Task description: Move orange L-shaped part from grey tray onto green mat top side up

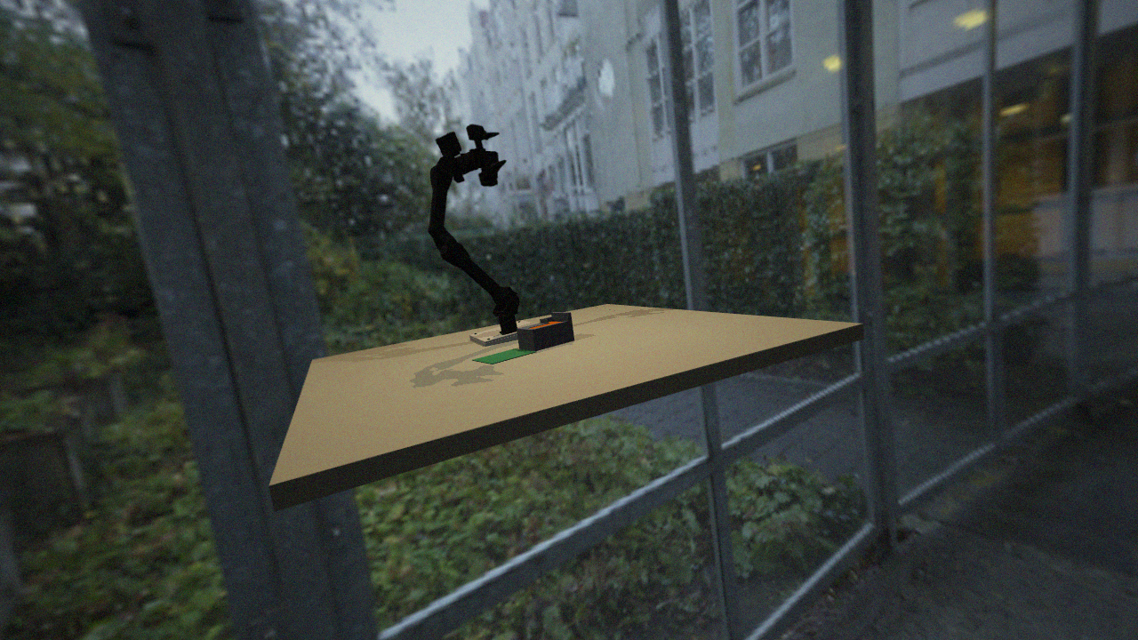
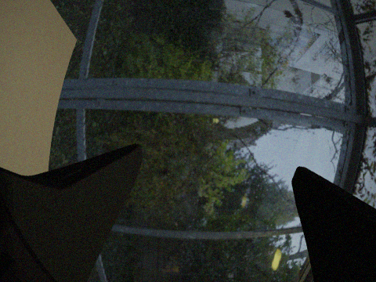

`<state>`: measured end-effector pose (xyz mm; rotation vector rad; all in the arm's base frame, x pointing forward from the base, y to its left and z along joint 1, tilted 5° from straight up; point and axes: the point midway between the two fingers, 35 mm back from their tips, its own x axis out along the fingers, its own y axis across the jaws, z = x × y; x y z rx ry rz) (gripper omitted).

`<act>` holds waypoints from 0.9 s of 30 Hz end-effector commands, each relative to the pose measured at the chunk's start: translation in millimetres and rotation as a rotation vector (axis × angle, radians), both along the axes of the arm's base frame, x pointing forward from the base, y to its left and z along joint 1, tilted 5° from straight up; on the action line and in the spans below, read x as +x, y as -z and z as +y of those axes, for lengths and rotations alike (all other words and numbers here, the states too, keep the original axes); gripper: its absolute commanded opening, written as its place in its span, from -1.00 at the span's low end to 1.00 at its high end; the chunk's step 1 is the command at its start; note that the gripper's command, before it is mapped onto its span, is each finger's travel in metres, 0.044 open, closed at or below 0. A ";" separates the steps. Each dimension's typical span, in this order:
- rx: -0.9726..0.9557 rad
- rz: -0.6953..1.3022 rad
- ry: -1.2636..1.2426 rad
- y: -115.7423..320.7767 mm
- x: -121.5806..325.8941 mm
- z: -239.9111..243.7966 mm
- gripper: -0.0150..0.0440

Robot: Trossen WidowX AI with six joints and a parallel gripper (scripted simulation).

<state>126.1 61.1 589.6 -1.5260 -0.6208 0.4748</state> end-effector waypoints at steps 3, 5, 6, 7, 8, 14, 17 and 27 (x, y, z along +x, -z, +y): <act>-0.001 0.025 0.002 5.9 -6.0 17.1 0.60; -0.005 0.065 0.010 16.2 -11.1 40.1 0.42; -0.003 0.099 0.011 23.7 -12.7 53.6 0.33; -0.008 0.138 0.020 34.0 -12.9 69.3 0.24; -0.012 0.181 0.031 45.0 -11.6 83.3 0.15; -0.020 0.385 0.121 98.4 10.9 131.1 0.12; 0.001 0.557 0.203 140.6 31.8 151.0 0.12; 0.101 1.041 0.549 264.8 85.4 156.9 0.12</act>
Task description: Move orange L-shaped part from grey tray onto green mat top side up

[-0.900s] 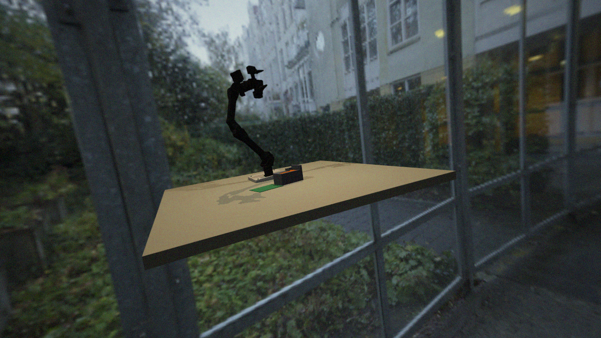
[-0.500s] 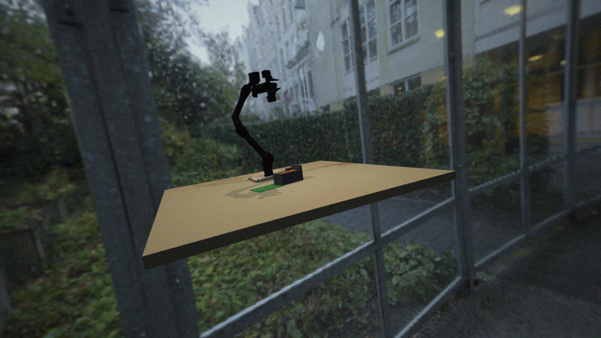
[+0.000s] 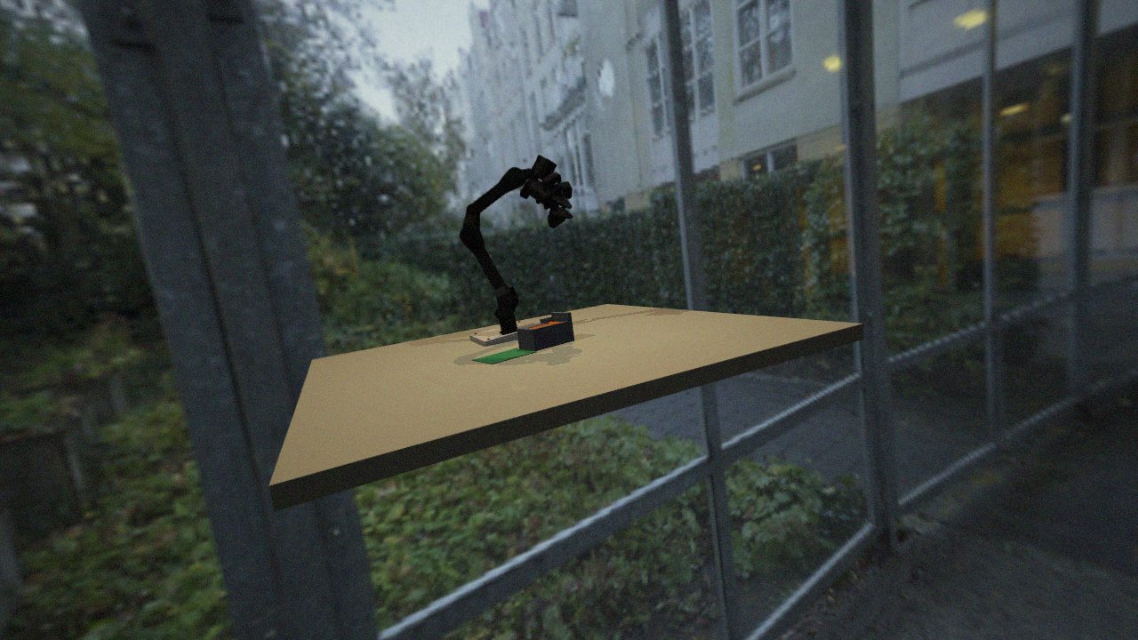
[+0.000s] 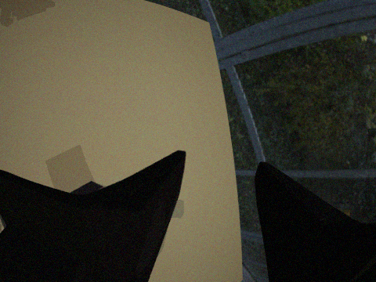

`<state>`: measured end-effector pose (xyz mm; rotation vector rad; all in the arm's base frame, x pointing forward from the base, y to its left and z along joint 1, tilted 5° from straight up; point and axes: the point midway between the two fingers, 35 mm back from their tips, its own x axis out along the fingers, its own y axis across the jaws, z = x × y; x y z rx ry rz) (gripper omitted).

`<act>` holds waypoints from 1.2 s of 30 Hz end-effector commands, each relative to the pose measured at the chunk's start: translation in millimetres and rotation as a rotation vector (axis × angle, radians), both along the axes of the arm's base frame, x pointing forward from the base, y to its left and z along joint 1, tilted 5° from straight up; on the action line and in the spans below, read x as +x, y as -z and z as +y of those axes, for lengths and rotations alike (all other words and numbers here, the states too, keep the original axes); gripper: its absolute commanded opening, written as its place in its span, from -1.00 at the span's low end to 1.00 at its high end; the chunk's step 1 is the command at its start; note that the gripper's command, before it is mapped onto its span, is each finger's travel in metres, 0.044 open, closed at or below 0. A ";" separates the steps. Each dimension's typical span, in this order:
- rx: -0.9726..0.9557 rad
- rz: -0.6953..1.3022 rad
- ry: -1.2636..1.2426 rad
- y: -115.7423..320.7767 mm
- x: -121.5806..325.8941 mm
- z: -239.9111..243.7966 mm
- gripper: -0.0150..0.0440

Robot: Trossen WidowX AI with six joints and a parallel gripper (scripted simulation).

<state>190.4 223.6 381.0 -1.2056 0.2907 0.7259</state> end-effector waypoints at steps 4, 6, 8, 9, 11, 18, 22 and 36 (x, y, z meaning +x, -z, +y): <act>0.042 0.427 0.398 109.7 36.2 -20.4 0.12; 0.060 0.533 0.525 135.5 41.0 -31.0 0.12; 0.080 0.638 0.664 160.3 43.4 -43.0 0.12; 0.090 0.689 0.737 172.3 43.8 -49.5 0.12; 0.112 0.791 0.893 195.3 42.7 -63.1 0.12; 0.144 0.940 1.152 227.0 36.5 -84.5 0.12; 0.144 0.940 1.152 227.0 36.5 -84.5 0.12; 0.144 0.939 1.152 286.5 40.2 -87.5 0.12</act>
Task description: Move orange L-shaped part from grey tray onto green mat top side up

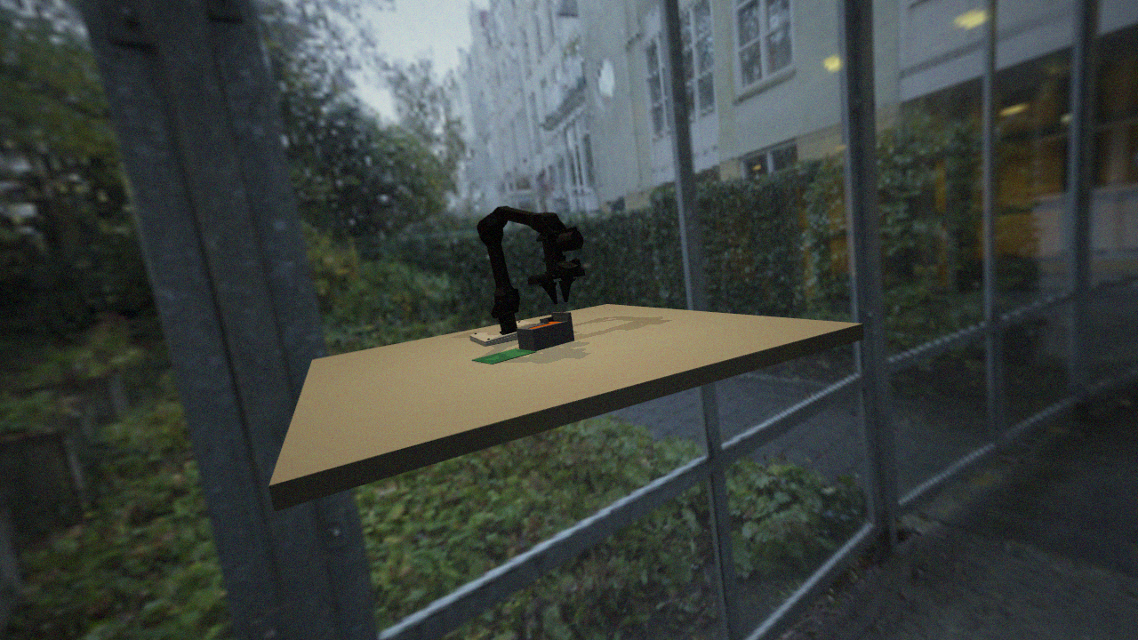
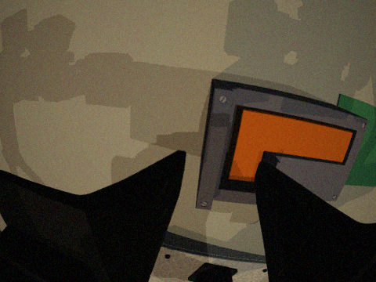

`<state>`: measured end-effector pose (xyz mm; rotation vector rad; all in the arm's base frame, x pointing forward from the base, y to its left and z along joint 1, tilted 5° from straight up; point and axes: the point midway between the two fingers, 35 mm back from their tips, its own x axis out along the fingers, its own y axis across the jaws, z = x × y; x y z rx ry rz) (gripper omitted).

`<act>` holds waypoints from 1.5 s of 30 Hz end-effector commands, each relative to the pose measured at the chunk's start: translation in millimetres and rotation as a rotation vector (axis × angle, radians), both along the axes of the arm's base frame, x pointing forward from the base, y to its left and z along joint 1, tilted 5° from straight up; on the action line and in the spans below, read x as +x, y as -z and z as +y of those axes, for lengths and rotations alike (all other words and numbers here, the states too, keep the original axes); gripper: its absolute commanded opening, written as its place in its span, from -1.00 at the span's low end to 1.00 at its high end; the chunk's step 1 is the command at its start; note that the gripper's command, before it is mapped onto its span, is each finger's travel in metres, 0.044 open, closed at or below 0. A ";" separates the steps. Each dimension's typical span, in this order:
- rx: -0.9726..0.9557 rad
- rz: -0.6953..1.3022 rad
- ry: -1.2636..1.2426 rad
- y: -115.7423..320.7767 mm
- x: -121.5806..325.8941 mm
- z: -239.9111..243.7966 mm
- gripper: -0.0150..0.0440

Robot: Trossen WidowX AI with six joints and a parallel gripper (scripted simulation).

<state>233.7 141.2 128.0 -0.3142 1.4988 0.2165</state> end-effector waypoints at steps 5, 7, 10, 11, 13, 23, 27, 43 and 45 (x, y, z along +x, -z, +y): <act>-0.013 0.026 0.003 47.8 -4.0 -6.9 0.12; -0.013 0.026 0.003 47.8 -4.0 -6.9 0.12; -0.013 0.026 0.003 47.8 -4.0 -6.9 0.12; -0.013 0.026 0.003 47.8 -4.0 -6.9 0.12; -0.013 0.026 0.003 47.8 -4.0 -6.9 0.12; -0.013 0.026 0.003 60.0 -3.0 -7.4 0.12; -0.013 0.026 0.003 66.6 -2.7 -7.8 0.12; -0.013 0.026 0.003 83.8 -2.7 -9.4 0.12; -0.013 0.026 0.003 83.8 -2.7 -9.4 0.12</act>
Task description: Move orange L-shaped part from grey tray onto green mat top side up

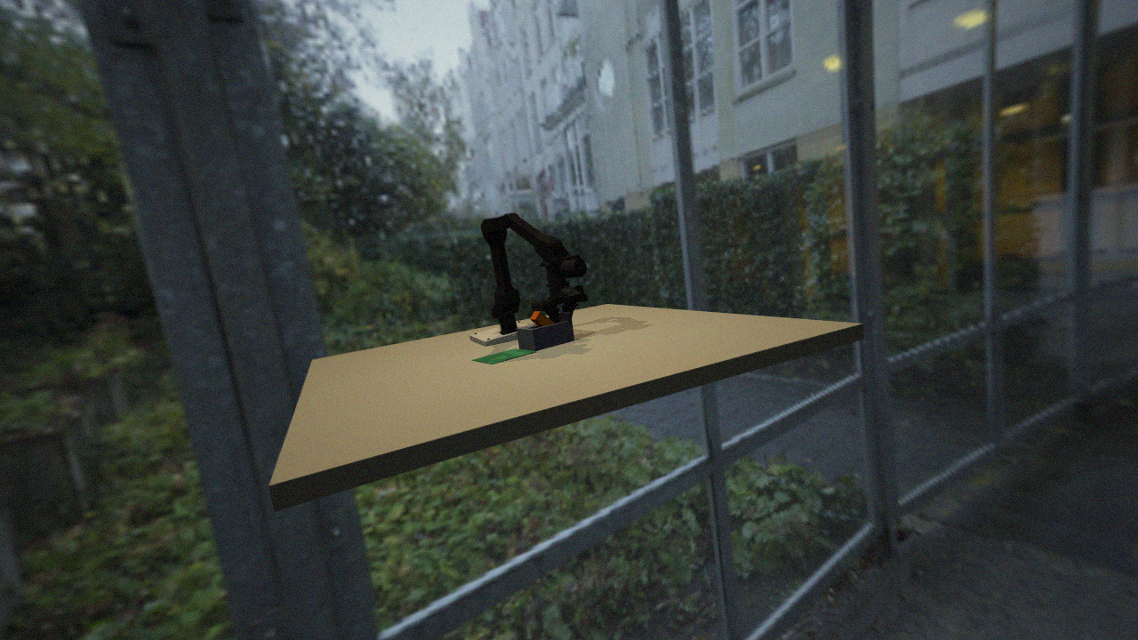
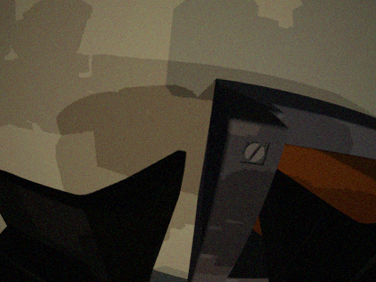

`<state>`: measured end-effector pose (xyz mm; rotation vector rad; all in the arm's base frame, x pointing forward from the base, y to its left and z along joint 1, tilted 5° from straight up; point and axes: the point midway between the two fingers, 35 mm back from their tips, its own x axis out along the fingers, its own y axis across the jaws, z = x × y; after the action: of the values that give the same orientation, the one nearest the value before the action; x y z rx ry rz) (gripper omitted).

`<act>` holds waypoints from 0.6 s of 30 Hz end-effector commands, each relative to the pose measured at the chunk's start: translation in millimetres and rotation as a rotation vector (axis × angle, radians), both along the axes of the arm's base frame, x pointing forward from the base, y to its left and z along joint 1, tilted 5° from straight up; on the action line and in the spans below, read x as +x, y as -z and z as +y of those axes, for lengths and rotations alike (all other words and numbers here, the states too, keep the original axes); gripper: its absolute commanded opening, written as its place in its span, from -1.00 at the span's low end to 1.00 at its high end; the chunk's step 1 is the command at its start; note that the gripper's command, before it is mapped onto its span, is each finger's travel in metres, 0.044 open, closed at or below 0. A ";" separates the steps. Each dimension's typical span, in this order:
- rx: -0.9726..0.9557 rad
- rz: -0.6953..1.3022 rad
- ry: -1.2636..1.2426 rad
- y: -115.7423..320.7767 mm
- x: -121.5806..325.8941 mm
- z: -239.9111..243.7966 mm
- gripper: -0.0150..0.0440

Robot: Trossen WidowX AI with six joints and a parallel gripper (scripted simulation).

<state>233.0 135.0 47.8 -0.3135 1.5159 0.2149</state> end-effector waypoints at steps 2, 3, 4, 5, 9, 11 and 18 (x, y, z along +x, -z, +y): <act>-0.010 0.009 0.000 3.7 -2.1 -3.2 0.12; -0.010 0.009 0.000 3.7 -2.1 -3.2 0.12; -0.010 0.009 0.000 3.7 -2.1 -3.2 0.12; -0.010 0.009 0.000 3.7 -2.1 -3.2 0.12; -0.010 0.009 0.000 3.7 -2.1 -3.2 0.12; -0.010 0.009 0.000 3.7 -2.1 -3.2 0.12; -0.002 0.003 0.000 1.7 -0.7 -0.6 0.12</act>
<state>232.3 134.4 46.1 -0.3151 1.5193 0.2141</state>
